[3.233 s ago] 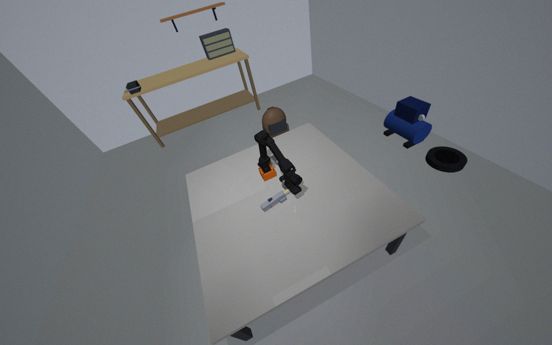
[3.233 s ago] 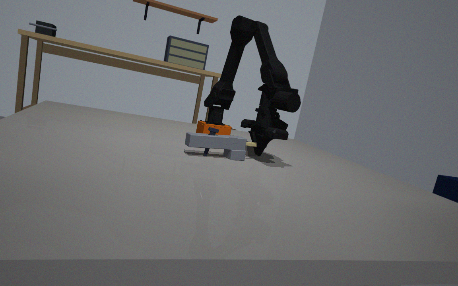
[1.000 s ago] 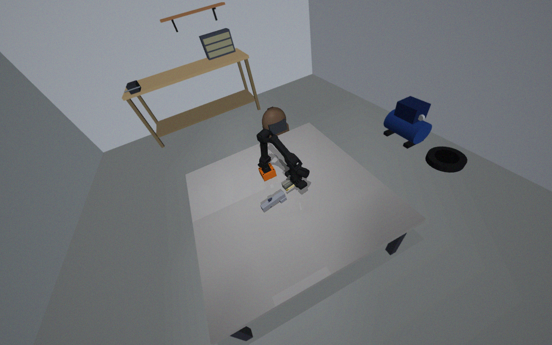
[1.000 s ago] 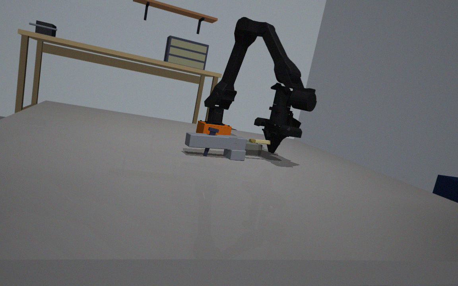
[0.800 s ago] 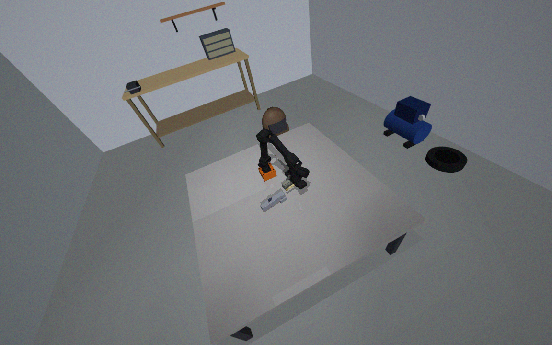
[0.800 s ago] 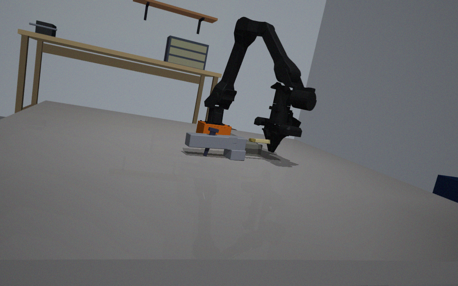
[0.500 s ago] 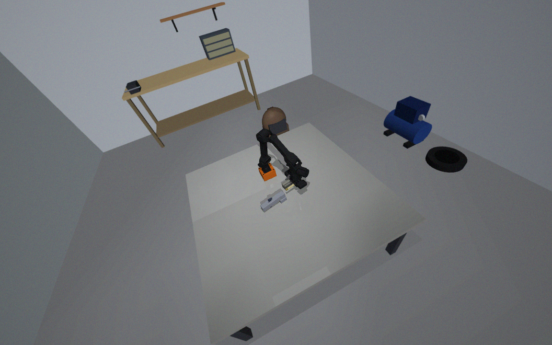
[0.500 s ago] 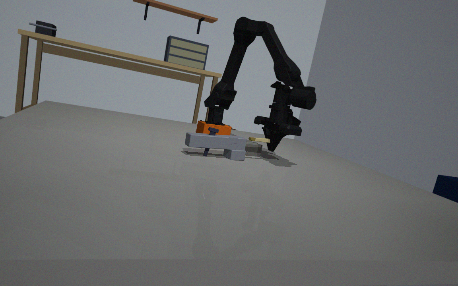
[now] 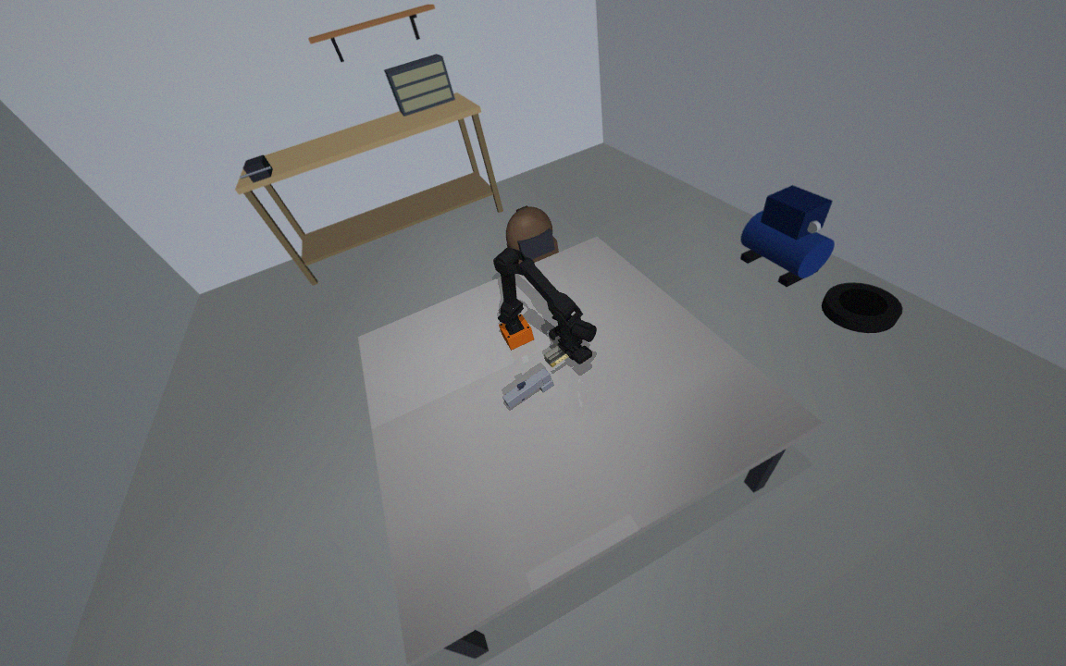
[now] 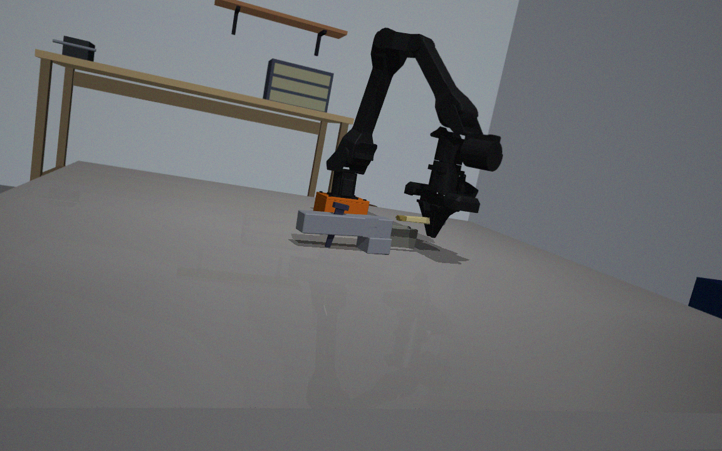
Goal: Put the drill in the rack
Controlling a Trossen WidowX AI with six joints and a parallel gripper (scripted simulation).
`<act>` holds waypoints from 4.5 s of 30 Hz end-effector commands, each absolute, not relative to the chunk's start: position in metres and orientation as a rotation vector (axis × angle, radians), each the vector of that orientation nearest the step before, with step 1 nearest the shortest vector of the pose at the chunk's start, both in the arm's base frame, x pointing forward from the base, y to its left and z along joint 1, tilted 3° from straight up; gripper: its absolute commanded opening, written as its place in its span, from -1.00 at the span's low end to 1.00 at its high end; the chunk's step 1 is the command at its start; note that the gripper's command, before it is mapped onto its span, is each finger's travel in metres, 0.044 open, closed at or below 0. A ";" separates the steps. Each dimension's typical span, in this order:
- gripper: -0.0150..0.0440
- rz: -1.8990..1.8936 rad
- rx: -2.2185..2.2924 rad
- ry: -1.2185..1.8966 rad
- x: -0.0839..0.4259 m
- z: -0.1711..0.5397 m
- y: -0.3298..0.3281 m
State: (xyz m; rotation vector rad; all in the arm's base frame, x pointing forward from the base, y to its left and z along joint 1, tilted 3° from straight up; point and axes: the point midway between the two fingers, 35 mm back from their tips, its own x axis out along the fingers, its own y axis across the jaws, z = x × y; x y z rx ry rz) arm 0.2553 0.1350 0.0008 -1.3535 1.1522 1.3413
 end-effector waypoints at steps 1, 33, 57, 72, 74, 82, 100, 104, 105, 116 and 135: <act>-0.49 1.345 -1.355 1.145 0.256 0.004 0.136; -0.49 1.345 -1.355 1.145 0.255 0.015 0.135; -0.49 1.345 -1.355 1.144 0.256 0.022 0.136; -0.49 1.345 -1.355 1.144 0.256 0.026 0.137; -0.49 1.345 -1.355 1.145 0.254 0.025 0.137; -0.49 1.346 -1.354 1.145 0.239 0.022 0.137; -0.49 1.348 -1.352 1.147 0.211 0.018 0.136; -0.49 1.349 -1.352 1.147 0.205 0.018 0.136; -0.49 1.349 -1.352 1.147 0.203 0.018 0.136; -0.49 1.350 -1.351 1.148 0.187 0.018 0.138; -0.49 1.350 -1.351 1.149 0.181 -0.007 0.138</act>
